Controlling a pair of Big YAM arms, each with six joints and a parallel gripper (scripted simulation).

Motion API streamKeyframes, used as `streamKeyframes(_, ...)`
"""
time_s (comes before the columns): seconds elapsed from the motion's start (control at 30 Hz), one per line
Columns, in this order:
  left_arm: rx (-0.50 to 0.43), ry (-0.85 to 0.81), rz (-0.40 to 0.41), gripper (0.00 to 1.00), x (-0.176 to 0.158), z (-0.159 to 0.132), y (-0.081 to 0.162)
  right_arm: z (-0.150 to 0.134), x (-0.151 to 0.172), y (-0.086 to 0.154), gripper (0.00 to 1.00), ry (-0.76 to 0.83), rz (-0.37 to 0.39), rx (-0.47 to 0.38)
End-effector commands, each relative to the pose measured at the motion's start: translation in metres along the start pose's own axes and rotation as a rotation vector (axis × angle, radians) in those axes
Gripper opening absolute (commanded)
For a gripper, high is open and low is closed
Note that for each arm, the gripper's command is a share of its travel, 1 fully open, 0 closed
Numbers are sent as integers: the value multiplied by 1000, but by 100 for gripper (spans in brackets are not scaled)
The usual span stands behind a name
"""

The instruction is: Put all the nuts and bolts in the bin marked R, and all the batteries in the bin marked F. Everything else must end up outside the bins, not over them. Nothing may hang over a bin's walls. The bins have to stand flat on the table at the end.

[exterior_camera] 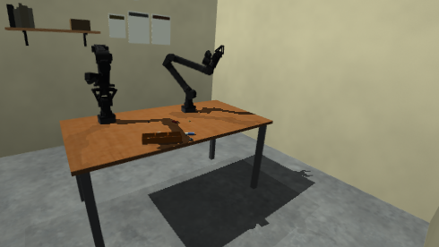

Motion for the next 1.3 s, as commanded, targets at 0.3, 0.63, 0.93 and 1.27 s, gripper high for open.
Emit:
streamKeyframes(0.3,-32,-19,7,100,5,10,-1,2,1,4,100,-1,9,-7)
streamKeyframes(0.63,-32,-19,7,100,5,10,-1,0,0,0,100,0,0,0)
streamKeyframes(0.93,-32,-19,7,100,5,10,-1,0,0,0,100,0,0,0)
streamKeyframes(1.27,-32,-19,7,100,5,10,-1,0,0,0,100,0,0,0)
Point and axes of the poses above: on each arm, the point where the finger pads meet when closed, its own y axis back along the fingers, its own x axis across the jaws, z = x × y, the point moved 3 cm from there along y, back along the fingers
